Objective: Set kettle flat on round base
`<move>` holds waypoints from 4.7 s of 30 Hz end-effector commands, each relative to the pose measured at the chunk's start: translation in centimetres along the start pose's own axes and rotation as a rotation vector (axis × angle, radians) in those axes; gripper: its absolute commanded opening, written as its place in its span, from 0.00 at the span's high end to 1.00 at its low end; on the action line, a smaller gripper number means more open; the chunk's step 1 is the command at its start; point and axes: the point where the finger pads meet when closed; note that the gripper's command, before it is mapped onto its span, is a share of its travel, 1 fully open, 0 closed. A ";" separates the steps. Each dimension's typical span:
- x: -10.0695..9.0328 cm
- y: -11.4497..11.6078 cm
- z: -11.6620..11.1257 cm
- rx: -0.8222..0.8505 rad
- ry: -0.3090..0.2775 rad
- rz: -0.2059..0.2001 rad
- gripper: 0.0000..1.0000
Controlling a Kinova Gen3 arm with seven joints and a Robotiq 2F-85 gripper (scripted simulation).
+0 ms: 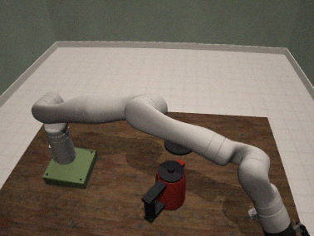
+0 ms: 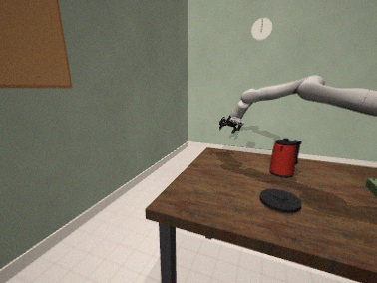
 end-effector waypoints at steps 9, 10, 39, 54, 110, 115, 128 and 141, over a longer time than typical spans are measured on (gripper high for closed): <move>-0.2 0.2 0.1 0.000 -0.002 0.003 0.00; -0.2 0.2 0.1 0.000 -0.002 0.003 0.00; -0.5 0.3 0.0 0.009 0.001 0.001 0.20; -1.7 0.6 -0.5 0.034 0.009 -0.006 0.20; -17.3 0.7 -7.9 0.337 0.115 -0.114 0.20; -19.8 0.2 -9.1 0.379 0.131 -0.135 0.20; -25.5 -1.8 -12.1 0.473 0.169 -0.187 0.20; -31.3 -4.7 -15.1 0.561 0.204 -0.248 0.20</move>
Point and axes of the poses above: the point where the finger pads meet when closed, its own x axis out along the fingers, its own y axis across the jaws, z = x × y, and after that the axes turned 15 degrees about x, right-handed
